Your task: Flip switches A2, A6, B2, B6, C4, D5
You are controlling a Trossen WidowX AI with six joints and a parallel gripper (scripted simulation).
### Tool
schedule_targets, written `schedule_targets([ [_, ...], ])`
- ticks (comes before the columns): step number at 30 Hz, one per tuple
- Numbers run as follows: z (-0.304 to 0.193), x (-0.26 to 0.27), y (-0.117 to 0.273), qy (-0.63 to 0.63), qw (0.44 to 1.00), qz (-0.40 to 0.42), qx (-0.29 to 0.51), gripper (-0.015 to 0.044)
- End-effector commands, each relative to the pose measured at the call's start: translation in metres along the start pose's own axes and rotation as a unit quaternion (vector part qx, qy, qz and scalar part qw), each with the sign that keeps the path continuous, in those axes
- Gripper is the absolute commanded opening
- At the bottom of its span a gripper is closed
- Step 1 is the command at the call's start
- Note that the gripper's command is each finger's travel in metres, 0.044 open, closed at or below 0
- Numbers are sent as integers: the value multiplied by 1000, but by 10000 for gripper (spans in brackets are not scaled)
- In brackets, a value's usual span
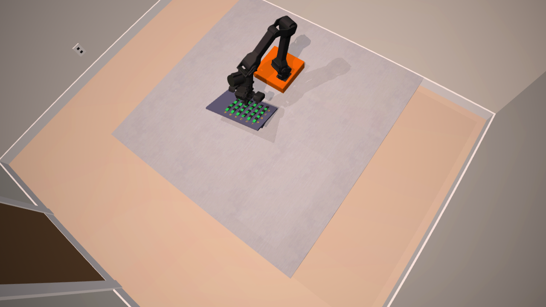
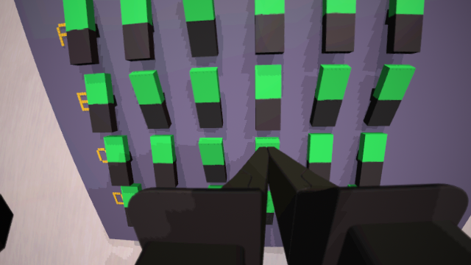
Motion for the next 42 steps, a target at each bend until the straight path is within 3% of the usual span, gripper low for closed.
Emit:
schedule_targets([
  [1,0,0,-1,-3,1000,-2,0,0],
  [42,1,-1,5,0,1000,1,-2,0],
])
Point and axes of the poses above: the point midway between the two fingers, 35 mm back from their tips, its own y axis back along the fingers, its own x axis across the jaws, z = x × y, the point moved 5 cm from there along y, back along the fingers, and after that the axes turned 12 degrees about -y, right-handed, at the moved point
